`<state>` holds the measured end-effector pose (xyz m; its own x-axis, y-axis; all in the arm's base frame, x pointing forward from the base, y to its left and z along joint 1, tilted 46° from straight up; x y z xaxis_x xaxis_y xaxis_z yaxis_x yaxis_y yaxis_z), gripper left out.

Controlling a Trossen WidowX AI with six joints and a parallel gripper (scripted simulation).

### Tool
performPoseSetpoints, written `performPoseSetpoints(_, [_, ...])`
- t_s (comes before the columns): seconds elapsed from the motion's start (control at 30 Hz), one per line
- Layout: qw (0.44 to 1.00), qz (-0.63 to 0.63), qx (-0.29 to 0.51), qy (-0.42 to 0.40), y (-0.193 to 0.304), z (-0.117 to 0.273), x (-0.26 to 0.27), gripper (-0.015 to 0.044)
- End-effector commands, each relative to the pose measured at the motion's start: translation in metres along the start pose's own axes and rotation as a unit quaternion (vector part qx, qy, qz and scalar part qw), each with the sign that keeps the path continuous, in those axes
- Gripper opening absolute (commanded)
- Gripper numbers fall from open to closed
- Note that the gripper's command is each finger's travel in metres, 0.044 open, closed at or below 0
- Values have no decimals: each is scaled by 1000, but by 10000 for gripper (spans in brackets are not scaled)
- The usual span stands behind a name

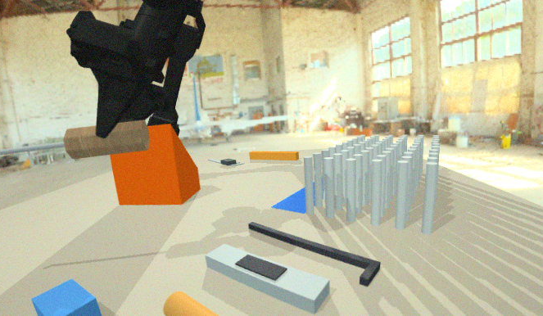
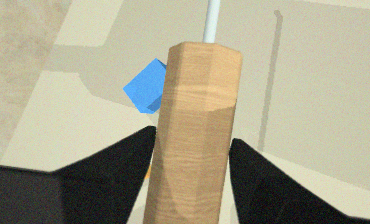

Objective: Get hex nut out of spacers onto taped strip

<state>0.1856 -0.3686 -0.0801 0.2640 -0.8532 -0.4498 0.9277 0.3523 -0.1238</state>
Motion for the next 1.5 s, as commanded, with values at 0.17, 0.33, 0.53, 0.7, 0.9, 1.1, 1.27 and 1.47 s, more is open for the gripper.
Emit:
performPoseSetpoints(0.17, [1000, -3, -3, -5, 5, -7, 1, 0])
performPoseSetpoints(0.33, [1000, -3, -3, -5, 7, -12, 1, 0])
performPoseSetpoints(0.53, [1000, -3, -2, -5, 11, -18, 0, 0])
performPoseSetpoints(0.7, [1000, -3, -2, -5, 13, -23, -1, 0])
performPoseSetpoints(0.9, [1000, -3, -2, -5, 16, -29, -2, 0])
performPoseSetpoints(1.1, [1000, -3, -2, -5, 19, -34, -3, 0])
performPoseSetpoints(1.27, [1000, -3, -2, -5, 22, -39, -4, 0])
performPoseSetpoints(1.47, [1000, -3, -2, -5, 25, -45, -5, 0])
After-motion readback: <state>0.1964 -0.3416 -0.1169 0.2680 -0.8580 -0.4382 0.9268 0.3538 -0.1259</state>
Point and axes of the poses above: the point midway between the two fingers, 35 mm back from their tips, its own z axis back along the fingers, its own x axis across the jaws, y = z × x, the point moved 9 cm from there along z, back along the fingers
